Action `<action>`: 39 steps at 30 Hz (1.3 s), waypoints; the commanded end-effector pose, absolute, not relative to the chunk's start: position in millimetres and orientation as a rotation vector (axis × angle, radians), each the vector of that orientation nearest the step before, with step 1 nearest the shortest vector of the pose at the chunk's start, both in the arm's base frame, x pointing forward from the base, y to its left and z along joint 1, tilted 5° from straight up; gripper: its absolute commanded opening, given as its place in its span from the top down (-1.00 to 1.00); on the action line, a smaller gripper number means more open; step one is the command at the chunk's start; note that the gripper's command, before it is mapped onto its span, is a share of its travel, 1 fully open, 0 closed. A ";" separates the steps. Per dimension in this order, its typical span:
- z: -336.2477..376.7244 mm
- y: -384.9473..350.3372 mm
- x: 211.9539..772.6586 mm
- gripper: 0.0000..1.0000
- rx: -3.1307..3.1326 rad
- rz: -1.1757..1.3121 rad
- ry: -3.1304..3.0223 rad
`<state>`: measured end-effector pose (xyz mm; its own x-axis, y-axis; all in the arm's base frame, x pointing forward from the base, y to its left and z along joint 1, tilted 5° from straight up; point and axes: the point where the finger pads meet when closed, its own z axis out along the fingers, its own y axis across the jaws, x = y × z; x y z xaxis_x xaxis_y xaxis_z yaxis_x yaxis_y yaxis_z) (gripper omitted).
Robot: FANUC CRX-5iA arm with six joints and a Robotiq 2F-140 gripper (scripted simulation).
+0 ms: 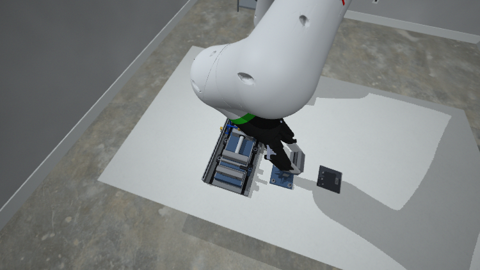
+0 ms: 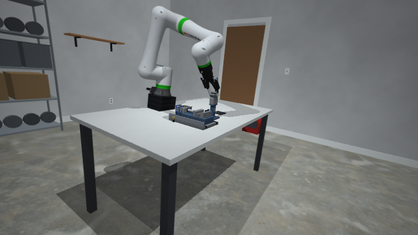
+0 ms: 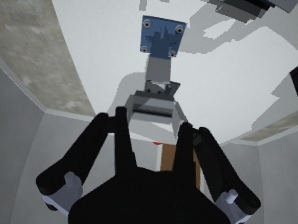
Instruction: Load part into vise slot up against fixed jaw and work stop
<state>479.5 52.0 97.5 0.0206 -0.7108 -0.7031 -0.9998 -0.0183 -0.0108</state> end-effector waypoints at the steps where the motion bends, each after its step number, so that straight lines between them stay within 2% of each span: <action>1: 98.0 52.5 479.6 1.00 -1.801 0.699 1.762; 39: 103.2 60.5 479.4 1.00 -2.032 0.378 1.992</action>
<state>479.5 59.9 103.0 0.0220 -0.9166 -0.3991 -0.9998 -0.0190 -0.0114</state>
